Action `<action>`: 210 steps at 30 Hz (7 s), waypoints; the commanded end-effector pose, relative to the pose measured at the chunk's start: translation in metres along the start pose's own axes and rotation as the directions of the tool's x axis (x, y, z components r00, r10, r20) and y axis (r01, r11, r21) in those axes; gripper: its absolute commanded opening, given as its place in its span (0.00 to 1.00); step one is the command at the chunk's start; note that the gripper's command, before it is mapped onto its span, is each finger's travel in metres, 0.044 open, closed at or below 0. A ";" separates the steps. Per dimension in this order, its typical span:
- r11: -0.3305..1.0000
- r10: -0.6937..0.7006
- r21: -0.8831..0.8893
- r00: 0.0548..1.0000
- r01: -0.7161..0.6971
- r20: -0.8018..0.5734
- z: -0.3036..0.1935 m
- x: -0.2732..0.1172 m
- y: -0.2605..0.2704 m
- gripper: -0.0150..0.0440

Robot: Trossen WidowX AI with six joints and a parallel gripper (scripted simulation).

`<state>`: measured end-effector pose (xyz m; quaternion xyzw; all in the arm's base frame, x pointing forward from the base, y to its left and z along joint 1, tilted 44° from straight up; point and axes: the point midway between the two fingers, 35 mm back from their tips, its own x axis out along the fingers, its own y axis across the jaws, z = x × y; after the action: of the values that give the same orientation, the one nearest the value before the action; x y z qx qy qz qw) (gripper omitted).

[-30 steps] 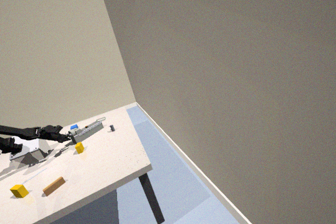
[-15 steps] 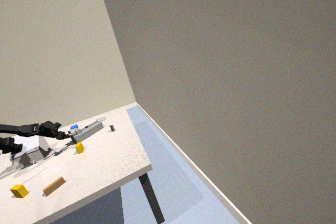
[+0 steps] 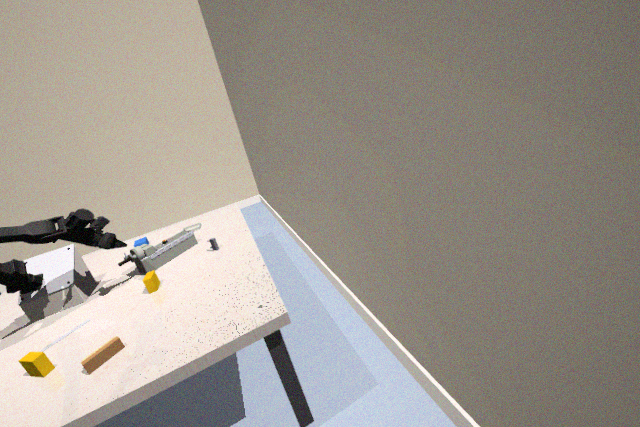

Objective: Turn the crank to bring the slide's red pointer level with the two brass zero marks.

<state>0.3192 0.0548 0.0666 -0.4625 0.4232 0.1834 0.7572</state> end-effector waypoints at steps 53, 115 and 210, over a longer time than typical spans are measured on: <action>0.884 -0.298 0.324 0.940 0.338 -0.168 0.067 0.098 0.035 1.00; 0.999 -0.028 0.016 1.000 0.028 0.003 -0.017 0.015 -0.007 1.00; 0.999 -0.031 0.013 1.000 0.031 0.001 -0.078 0.073 -0.010 0.25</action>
<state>0.3301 -0.0215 -0.0011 -0.4638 0.4147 0.1718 0.7638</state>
